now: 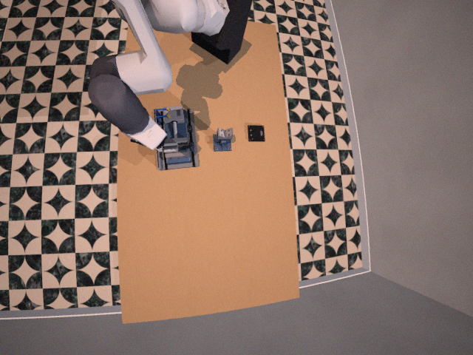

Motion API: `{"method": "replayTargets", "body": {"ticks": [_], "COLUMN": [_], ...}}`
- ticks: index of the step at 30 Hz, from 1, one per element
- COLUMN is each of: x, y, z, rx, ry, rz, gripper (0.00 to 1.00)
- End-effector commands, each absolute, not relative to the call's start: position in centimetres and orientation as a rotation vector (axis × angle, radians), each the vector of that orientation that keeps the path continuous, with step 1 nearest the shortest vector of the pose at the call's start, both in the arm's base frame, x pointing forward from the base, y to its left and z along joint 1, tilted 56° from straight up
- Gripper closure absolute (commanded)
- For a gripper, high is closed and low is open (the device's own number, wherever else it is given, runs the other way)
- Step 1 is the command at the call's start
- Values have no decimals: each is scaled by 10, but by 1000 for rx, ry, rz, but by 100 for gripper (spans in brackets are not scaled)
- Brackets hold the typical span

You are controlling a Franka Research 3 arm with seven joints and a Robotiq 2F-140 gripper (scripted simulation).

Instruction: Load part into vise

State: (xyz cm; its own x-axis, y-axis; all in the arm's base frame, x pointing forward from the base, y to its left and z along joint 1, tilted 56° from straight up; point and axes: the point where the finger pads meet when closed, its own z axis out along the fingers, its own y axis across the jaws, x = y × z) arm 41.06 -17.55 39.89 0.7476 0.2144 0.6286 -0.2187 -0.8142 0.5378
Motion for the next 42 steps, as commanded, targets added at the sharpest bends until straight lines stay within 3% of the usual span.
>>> {"method": "replayTargets", "body": {"ticks": [1, 42], "x": [411, 413], "y": [-174, -167], "z": [397, 393], "rx": [2343, 2343], "ry": [-9, -9], "rz": [944, 944], "gripper": [100, 100]}}
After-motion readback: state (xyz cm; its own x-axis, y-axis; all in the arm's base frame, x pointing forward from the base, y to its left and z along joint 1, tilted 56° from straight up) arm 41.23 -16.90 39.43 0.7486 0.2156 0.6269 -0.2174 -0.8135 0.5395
